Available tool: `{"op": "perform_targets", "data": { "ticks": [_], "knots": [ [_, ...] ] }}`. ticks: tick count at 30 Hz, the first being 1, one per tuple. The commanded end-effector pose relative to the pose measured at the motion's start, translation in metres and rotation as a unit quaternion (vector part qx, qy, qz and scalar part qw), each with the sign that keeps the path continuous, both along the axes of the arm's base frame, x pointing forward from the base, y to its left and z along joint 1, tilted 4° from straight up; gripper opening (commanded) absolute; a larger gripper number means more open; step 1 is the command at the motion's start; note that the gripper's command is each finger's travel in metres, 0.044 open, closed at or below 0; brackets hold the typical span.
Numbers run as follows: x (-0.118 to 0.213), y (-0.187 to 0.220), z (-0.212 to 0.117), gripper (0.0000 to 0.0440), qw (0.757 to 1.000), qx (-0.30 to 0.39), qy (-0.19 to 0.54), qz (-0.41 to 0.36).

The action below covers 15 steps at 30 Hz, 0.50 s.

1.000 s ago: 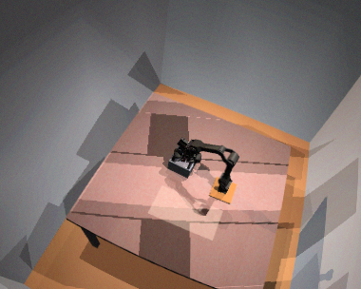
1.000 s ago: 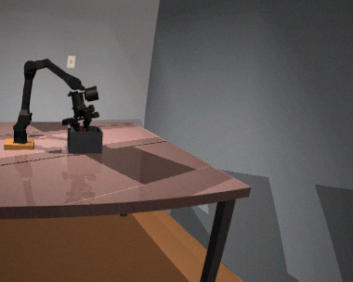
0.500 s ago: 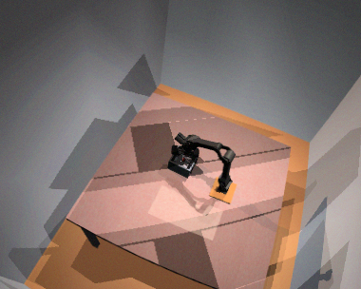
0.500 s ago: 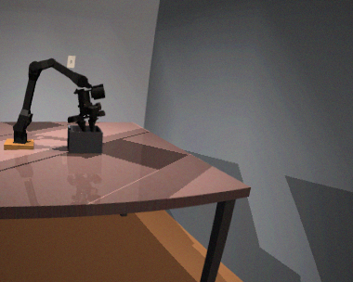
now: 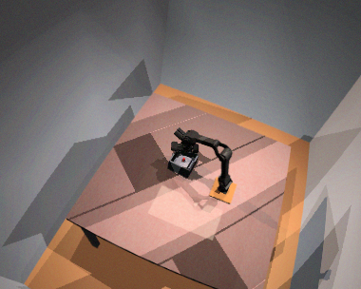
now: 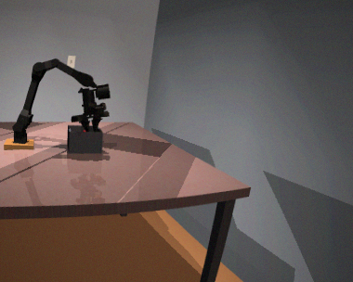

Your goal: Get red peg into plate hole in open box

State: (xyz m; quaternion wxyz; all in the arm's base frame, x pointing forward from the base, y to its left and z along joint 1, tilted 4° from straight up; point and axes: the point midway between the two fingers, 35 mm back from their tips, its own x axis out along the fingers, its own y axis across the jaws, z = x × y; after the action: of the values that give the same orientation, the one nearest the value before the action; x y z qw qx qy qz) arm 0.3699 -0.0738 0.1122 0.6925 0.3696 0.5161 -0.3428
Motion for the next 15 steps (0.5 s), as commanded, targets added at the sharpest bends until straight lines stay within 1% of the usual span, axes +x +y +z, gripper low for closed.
{"op": "perform_targets", "data": {
  "ticks": [1,15],
  "knots": [
    [0.002,-0.007,0.0,0.0161,1.0,0.0,0.005,0.002],
    [0.002,-0.047,0.01,0.0167,0.999,-0.027,0.018,-0.012]
  ]
}}
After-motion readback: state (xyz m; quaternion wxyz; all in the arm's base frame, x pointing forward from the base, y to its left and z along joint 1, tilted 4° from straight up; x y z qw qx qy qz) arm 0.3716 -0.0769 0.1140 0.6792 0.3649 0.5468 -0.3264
